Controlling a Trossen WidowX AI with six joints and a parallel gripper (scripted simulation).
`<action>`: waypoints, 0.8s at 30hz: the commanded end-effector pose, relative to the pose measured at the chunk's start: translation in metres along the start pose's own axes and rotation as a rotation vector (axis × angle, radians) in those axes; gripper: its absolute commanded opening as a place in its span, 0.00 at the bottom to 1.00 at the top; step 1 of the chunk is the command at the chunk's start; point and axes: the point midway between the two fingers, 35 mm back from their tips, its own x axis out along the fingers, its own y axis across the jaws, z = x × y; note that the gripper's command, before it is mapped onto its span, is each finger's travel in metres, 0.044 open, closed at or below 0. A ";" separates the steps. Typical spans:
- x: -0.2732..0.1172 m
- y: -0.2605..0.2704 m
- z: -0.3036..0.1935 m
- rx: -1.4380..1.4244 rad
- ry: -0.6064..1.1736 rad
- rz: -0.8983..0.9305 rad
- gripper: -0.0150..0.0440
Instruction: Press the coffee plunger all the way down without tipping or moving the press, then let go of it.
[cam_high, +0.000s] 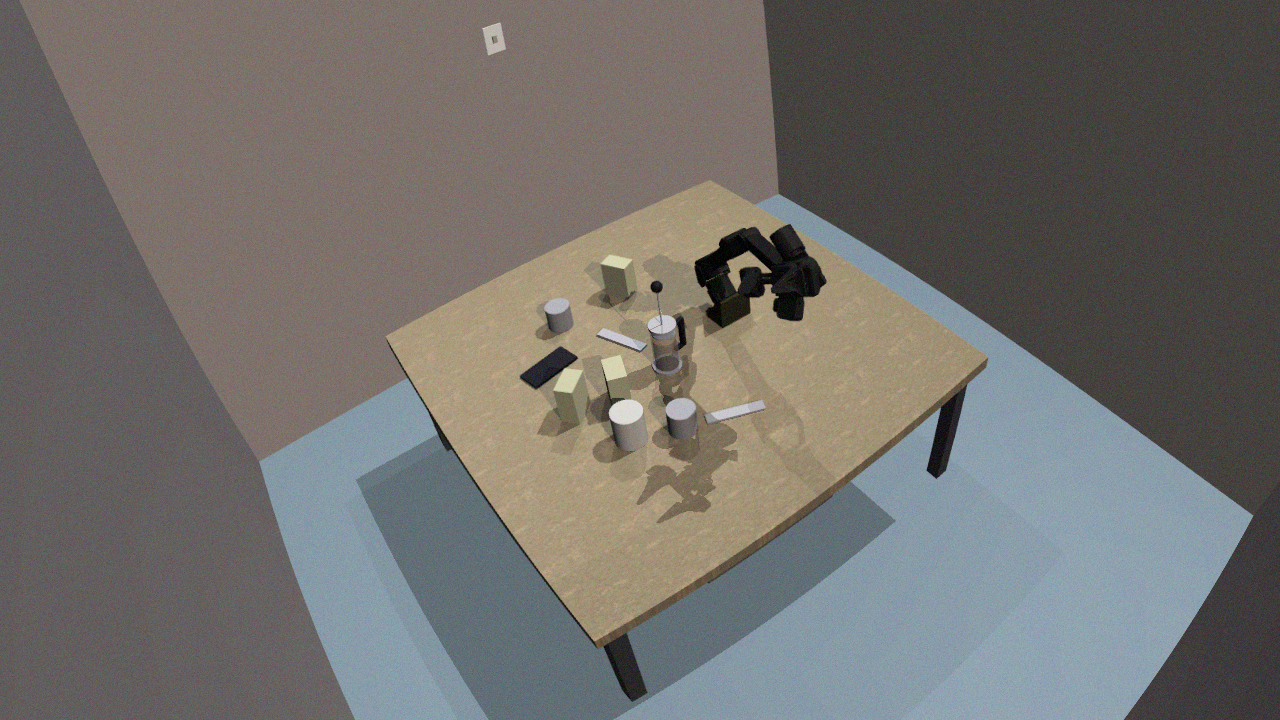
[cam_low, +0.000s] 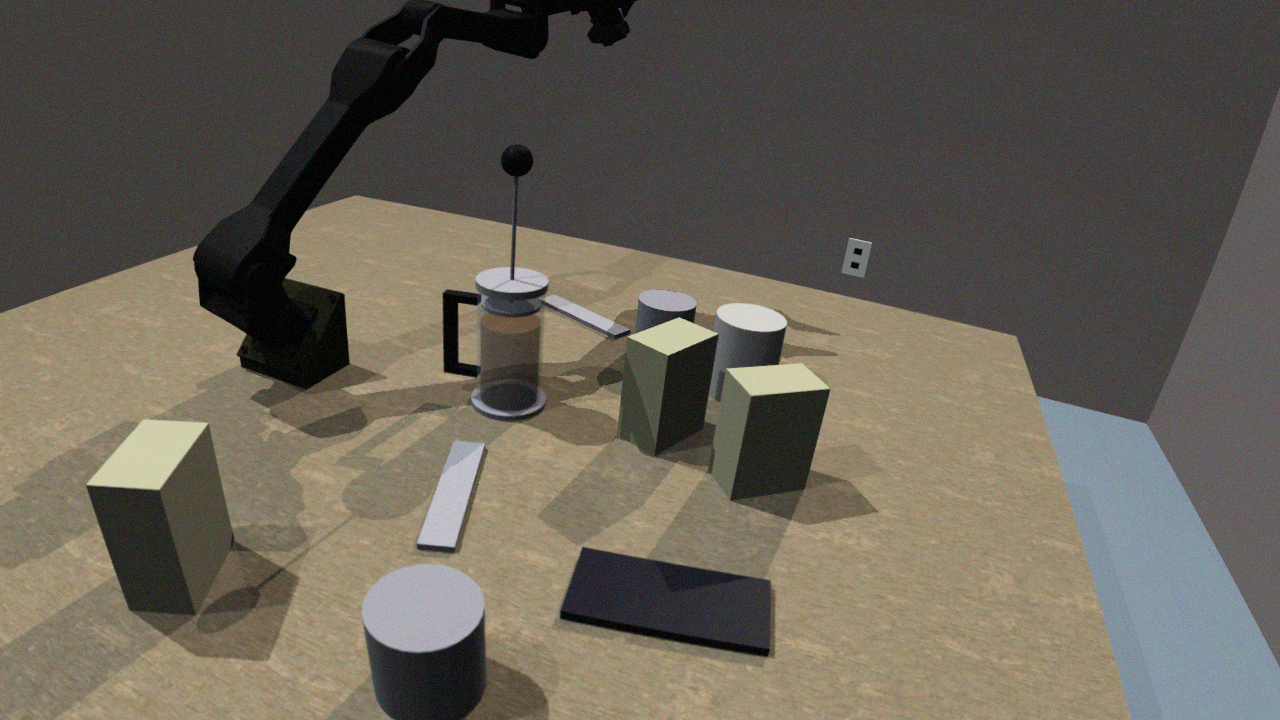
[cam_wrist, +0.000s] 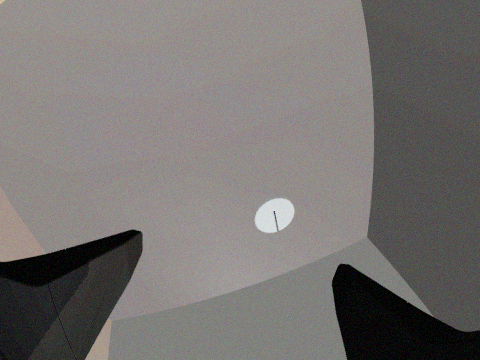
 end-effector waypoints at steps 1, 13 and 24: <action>0.000 0.000 -0.001 -0.016 -0.004 -0.002 0.98; 0.007 0.044 -0.054 -1.040 -0.200 -0.176 1.00; -0.016 0.138 -0.078 -1.925 -0.307 -0.456 1.00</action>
